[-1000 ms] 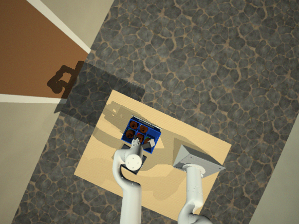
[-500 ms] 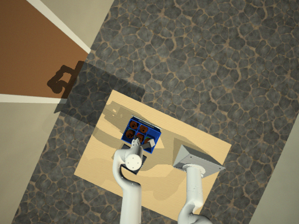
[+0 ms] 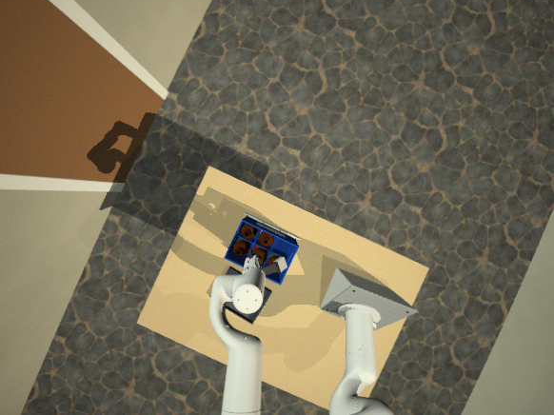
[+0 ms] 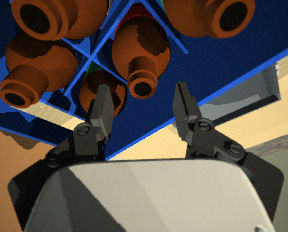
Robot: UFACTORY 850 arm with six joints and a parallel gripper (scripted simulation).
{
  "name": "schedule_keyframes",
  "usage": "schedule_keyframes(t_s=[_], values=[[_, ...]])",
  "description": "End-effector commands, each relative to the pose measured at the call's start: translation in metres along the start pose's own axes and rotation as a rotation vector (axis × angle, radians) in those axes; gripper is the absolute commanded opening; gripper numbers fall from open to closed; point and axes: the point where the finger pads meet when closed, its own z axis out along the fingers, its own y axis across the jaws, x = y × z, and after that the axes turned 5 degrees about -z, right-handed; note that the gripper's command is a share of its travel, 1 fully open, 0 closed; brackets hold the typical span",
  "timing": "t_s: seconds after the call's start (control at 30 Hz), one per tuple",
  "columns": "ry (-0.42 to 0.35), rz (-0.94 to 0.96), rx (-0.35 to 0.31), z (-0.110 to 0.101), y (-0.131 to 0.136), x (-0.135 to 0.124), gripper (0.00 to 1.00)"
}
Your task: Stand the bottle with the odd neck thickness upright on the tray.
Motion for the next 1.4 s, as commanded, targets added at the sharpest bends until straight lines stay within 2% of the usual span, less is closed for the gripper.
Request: schedule_keyframes(t_s=[0.0, 0.53, 1.37], values=[[-0.001, -0.001, 0.002, 0.002, -0.001, 0.000, 0.65], [-0.001, -0.001, 0.002, 0.020, -0.001, 0.000, 0.65], [-0.001, -0.001, 0.002, 0.030, -0.001, 0.000, 0.65]])
